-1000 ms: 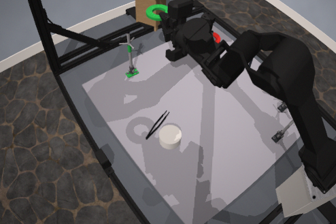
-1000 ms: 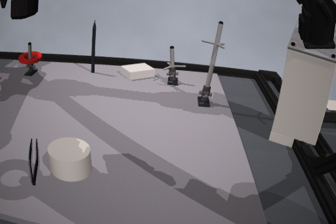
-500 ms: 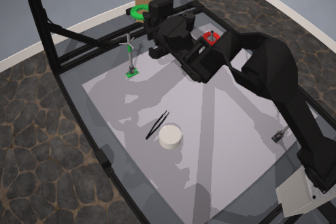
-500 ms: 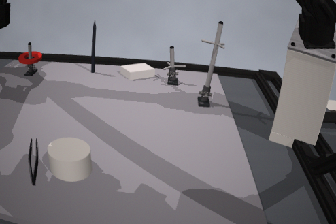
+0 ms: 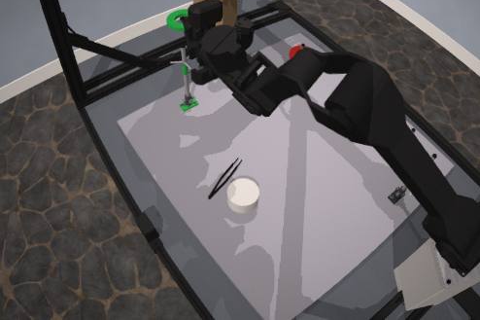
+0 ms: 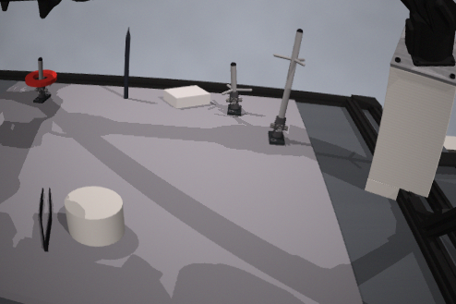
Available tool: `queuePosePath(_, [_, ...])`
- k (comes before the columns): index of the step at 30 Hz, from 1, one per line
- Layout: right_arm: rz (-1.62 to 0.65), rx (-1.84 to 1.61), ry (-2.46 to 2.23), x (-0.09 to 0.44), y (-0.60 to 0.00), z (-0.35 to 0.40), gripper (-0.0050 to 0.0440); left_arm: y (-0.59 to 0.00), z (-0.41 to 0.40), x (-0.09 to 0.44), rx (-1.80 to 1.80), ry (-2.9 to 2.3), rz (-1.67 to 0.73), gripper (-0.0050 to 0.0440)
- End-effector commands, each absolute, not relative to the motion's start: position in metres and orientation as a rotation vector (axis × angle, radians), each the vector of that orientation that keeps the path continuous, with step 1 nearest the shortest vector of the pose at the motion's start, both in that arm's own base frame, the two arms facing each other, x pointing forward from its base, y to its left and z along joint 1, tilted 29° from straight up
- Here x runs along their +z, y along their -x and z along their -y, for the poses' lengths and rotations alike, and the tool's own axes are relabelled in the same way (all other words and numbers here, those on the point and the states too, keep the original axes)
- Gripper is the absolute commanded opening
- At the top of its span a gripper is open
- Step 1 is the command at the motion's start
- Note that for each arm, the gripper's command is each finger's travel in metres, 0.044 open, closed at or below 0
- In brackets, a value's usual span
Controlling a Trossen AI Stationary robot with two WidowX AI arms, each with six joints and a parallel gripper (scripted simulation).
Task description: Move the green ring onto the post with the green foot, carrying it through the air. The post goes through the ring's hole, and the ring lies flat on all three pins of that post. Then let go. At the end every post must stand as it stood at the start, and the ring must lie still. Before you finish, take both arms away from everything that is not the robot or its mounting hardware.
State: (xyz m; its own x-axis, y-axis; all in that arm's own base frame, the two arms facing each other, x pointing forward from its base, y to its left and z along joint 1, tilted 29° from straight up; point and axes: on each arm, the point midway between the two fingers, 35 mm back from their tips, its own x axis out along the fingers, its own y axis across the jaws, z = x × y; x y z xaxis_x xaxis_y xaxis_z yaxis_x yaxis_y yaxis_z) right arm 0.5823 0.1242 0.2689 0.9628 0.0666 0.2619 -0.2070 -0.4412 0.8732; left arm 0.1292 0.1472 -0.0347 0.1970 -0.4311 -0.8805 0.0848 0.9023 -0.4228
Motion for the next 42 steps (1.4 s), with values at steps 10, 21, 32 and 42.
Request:
queuePosePath(10, [0.087, 0.315, -2.002, 0.263, -0.591, -0.13, 0.0, -0.129, -0.147, -0.035, -0.372, 0.31, -1.326, 0.04])
queuePosePath(21, [-0.057, 0.599, -1.996, 0.272, -0.61, -0.126, 0.0, -0.129, -0.147, -0.035, -0.372, 0.31, -1.326, 0.04])
queuePosePath(32, [-0.266, 0.9, -1.877, 0.267, -0.613, -0.113, 0.0, -0.129, -0.147, -0.035, -0.372, 0.31, -1.326, 0.04])
queuePosePath(42, [-0.402, 1.031, -1.758, 0.252, -0.607, -0.101, 0.0, -0.129, -0.147, -0.035, -0.372, 0.31, -1.326, 0.04])
